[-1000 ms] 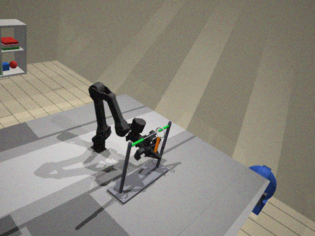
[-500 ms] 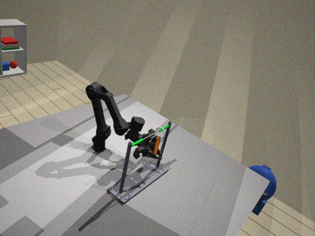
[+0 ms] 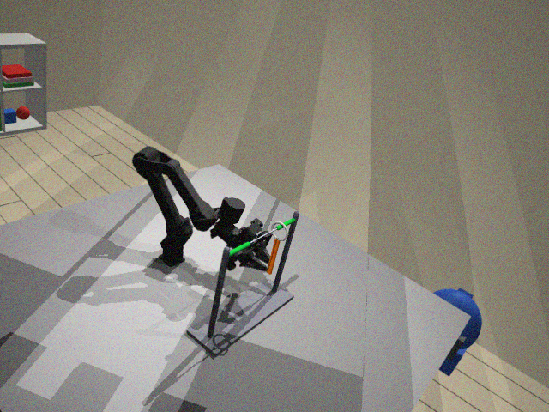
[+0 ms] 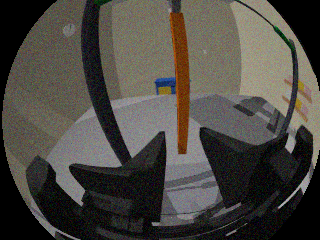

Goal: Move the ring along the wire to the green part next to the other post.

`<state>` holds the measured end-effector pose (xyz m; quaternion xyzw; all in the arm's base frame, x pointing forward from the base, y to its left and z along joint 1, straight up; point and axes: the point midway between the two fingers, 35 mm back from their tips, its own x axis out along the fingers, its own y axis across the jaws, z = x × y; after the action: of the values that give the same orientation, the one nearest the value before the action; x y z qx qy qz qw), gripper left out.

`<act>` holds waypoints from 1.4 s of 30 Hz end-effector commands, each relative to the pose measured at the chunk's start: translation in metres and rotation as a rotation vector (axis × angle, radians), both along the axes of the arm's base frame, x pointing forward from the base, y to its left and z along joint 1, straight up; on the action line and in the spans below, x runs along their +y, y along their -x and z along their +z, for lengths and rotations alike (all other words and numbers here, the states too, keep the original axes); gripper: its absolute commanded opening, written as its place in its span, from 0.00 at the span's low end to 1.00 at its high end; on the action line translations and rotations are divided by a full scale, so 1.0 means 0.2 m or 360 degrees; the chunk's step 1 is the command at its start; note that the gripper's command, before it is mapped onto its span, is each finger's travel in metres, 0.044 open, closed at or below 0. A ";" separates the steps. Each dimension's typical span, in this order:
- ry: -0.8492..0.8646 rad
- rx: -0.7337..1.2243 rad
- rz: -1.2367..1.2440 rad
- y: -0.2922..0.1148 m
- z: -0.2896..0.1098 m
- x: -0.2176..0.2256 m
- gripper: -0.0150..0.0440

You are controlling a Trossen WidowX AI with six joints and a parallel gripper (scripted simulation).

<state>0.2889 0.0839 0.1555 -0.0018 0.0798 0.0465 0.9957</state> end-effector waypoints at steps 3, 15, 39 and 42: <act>-0.0005 0.0007 -0.0008 0.05 -0.01 -0.01 0.53; -0.0005 0.0007 -0.0008 0.06 -0.01 -0.01 0.53; -0.0001 0.0008 -0.0001 0.27 0.02 -0.04 1.00; -0.0001 0.0008 -0.0001 0.27 0.02 -0.04 1.00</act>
<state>0.2360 0.0771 0.1600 -0.0032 0.0818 0.0484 0.9955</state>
